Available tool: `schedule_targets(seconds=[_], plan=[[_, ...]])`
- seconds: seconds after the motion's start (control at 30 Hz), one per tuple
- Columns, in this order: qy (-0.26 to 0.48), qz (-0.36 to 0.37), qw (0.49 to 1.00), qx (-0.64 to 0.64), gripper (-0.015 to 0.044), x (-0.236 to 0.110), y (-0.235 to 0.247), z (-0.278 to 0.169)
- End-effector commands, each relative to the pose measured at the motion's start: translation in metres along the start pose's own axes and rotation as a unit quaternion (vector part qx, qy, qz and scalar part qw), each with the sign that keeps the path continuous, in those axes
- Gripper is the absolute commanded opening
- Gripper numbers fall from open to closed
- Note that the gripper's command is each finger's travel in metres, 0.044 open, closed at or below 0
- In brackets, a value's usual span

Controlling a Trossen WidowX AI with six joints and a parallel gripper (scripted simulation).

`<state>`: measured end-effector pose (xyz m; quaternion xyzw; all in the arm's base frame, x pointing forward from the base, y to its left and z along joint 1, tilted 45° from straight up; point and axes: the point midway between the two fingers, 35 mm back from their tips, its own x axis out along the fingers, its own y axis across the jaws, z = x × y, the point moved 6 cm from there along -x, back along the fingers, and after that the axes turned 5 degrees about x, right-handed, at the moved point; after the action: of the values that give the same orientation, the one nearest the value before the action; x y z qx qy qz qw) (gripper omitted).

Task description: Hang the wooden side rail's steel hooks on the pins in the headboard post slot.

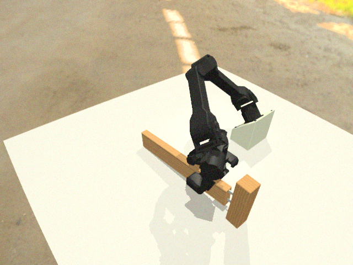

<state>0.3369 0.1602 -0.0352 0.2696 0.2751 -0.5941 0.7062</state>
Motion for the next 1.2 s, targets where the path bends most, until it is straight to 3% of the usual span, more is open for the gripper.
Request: schedule_targets(seconds=[0.0,1.17], plan=[[0.003,0.006,1.0,-0.001,0.0,-0.0042,-0.0004,-0.004],[0.003,0.006,1.0,-0.001,0.0,-0.0037,-0.0017,-0.0074]])
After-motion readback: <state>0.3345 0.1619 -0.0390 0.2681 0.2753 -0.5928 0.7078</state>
